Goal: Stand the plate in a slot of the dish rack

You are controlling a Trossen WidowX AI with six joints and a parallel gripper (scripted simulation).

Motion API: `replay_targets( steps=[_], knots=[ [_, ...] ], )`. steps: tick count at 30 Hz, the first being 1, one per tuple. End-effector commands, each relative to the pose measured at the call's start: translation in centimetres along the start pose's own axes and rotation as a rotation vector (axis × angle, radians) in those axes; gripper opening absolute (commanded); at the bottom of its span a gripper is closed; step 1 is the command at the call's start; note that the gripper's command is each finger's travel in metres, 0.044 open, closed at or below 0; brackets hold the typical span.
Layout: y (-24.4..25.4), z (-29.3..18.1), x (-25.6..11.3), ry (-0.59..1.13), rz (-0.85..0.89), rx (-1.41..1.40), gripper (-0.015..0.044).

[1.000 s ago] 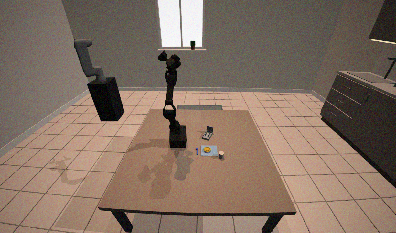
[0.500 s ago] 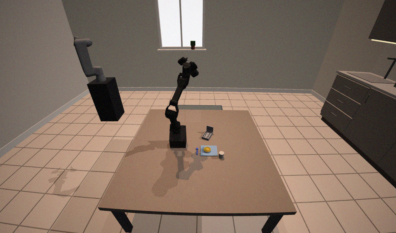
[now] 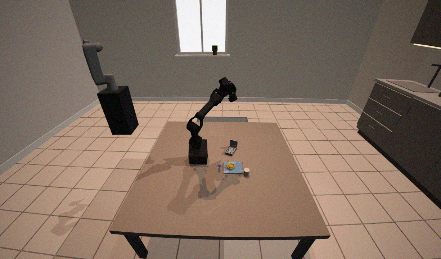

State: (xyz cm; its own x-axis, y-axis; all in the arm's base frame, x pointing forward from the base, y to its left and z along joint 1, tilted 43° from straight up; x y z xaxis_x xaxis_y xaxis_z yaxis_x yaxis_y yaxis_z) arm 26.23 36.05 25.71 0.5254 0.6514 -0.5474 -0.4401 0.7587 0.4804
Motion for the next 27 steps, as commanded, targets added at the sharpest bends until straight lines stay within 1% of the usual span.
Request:
replay_targets(
  steps=[1, 7, 14, 20, 27],
  knots=[
    [-4.3, 0.3, 0.6, 0.000, -0.136, -0.011, 0.0400],
    [-11.0, 1.0, 0.7, 0.006, -0.340, -0.021, 0.0400],
    [-18.4, 0.9, -0.4, 0.046, -0.570, -0.030, 0.0400],
    [-24.6, 0.3, -2.3, 0.107, -0.764, -0.029, 0.0400],
    [-31.1, -1.3, -5.5, 0.212, -0.977, -0.019, 0.0400]
  ],
)
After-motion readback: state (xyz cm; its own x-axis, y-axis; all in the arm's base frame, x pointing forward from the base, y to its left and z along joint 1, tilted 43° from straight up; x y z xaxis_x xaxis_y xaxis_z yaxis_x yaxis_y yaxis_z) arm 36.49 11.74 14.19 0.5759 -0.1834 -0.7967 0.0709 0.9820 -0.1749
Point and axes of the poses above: the point midway between the two fingers, 35 mm back from their tips, its own x axis out along the fingers, its own y axis across the jaws, z = x × y, the point moved 5 cm from there along -x, back along the fingers, and after that the axes turned 3 degrees about x, right-handed, at the moved point
